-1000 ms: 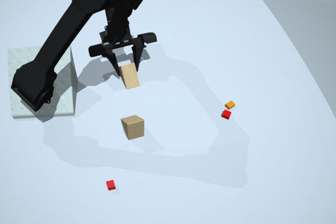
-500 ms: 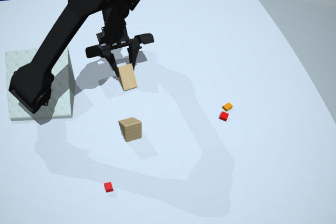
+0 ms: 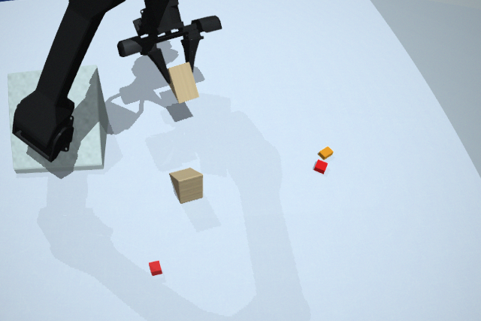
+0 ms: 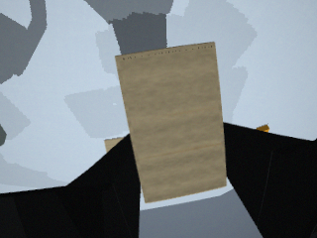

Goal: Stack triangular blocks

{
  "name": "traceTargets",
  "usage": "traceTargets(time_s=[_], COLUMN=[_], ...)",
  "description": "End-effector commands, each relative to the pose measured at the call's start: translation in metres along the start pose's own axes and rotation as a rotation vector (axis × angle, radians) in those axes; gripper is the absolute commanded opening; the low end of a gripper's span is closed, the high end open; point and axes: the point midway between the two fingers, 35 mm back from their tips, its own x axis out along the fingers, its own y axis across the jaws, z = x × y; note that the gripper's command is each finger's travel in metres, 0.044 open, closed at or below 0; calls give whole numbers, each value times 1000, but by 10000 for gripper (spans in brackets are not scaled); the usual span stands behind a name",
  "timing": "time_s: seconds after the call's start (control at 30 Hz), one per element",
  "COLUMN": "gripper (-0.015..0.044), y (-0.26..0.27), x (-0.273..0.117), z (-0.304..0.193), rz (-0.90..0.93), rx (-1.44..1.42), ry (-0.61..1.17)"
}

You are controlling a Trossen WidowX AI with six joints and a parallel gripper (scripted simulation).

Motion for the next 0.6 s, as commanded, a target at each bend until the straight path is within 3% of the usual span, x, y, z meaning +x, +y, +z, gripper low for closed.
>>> traceTargets(time_s=[0.0,0.3,0.57], gripper=[0,0,0], y=[1,1,2], x=[-19,-19,-18], z=[-12,-12,-13], rz=[-18,-21,-3], rx=[0,5,258], ry=[-26,-21,-49])
